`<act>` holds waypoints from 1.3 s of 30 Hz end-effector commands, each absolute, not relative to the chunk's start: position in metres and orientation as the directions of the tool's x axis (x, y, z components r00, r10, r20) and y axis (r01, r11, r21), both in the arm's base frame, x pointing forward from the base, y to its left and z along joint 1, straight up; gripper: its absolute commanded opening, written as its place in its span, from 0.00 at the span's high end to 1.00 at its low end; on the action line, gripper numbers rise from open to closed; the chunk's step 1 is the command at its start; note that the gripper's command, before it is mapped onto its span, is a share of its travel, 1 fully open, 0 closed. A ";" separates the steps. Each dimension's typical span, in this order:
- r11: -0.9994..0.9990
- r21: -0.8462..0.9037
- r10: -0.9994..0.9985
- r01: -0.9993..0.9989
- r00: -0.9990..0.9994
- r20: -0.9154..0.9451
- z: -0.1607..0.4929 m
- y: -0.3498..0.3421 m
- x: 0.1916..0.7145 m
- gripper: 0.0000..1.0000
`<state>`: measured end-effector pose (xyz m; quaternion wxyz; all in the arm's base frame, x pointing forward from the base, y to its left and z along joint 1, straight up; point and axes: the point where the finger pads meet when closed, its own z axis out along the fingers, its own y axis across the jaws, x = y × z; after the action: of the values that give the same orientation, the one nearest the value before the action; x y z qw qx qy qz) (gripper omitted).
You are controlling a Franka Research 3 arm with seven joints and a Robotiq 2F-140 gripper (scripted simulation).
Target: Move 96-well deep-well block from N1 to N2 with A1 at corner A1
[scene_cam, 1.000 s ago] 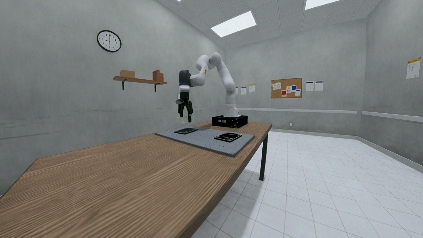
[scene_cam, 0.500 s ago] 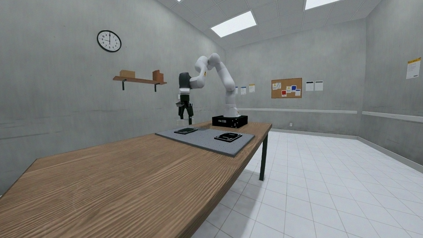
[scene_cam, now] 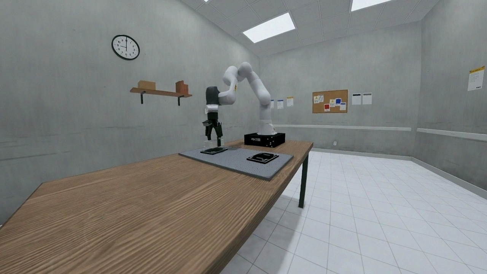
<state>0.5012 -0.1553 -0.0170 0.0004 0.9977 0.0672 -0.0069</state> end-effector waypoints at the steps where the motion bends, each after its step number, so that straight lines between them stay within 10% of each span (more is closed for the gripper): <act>1: -0.993 0.005 0.120 0.120 0.993 -0.003 -0.021 -0.156 0.506 0.40; 39: -0.993 0.005 0.120 0.120 0.993 -0.003 -0.033 -0.156 0.505 0.40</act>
<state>0.5036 -0.1558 -0.0336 0.0014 0.9981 0.0615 -0.0039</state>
